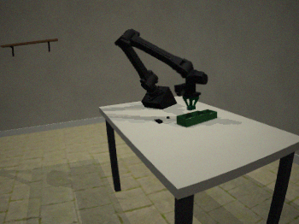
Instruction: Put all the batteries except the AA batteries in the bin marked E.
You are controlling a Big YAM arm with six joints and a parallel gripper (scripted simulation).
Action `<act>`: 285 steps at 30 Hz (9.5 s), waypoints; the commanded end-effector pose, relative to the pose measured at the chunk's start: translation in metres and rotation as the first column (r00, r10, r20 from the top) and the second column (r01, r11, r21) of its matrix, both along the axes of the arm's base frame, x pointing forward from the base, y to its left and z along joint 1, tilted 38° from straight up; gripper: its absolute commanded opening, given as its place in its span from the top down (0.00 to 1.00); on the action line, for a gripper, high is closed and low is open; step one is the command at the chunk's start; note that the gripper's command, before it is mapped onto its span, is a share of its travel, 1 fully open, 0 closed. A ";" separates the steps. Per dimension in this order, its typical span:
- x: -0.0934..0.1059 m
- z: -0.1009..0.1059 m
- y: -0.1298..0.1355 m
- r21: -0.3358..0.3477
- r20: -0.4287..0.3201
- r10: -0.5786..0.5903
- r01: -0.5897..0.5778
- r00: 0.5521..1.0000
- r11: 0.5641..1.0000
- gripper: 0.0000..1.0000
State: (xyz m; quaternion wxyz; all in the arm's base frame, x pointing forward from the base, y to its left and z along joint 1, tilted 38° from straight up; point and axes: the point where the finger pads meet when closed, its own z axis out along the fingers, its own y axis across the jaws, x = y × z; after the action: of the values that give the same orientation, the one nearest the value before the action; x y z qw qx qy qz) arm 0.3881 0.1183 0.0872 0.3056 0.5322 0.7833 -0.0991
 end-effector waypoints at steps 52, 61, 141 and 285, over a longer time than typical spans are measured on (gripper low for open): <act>0.039 -0.044 -0.002 0.031 0.051 -0.051 0.049 0.997 0.998 0.79; 0.036 -0.044 -0.004 0.032 0.051 -0.053 0.051 0.997 0.998 0.79; 0.057 -0.029 0.005 0.047 0.074 -0.061 0.057 0.995 0.997 0.67; 0.020 0.028 0.051 0.061 0.089 -0.036 0.031 0.995 0.998 0.00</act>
State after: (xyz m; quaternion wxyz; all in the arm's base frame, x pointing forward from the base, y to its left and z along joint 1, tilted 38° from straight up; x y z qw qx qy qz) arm 0.3991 0.1455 0.0865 0.3100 0.5561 0.7660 -0.0891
